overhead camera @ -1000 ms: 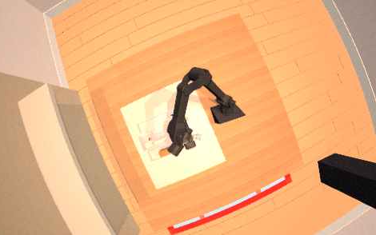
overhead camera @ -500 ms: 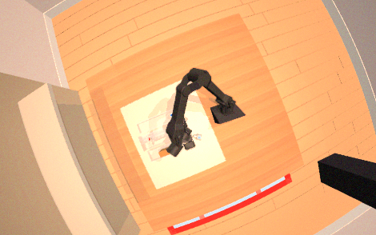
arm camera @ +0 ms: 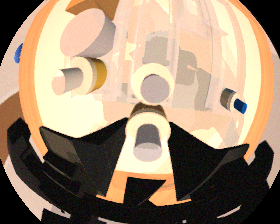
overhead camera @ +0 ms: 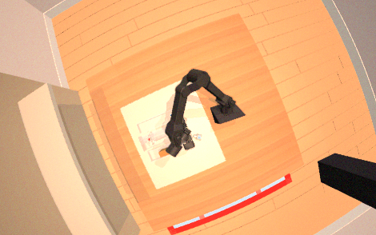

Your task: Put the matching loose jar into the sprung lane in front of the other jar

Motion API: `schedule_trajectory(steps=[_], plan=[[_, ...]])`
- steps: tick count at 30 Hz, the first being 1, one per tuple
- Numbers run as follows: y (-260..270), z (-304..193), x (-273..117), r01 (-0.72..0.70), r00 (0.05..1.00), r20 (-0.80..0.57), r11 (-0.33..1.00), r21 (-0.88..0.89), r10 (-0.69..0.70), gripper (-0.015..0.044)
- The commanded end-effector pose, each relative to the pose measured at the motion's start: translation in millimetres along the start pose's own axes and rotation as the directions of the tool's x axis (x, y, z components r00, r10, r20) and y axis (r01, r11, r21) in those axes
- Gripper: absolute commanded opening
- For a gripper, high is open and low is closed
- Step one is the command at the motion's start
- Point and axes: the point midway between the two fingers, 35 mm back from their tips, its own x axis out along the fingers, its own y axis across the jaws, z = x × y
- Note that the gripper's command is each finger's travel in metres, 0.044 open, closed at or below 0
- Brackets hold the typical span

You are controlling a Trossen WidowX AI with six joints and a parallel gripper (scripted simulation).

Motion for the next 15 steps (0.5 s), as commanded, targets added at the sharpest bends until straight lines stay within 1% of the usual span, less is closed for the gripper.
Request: schedule_trajectory(steps=[1,15], plan=[[-0.2,8.6,-3.4,-0.004,1.0,0.021,1.0,0.012,0.004,0.0],[-0.3,14.4,-3.8,-0.004,1.0,0.021,1.0,0.012,0.004,0.0]])
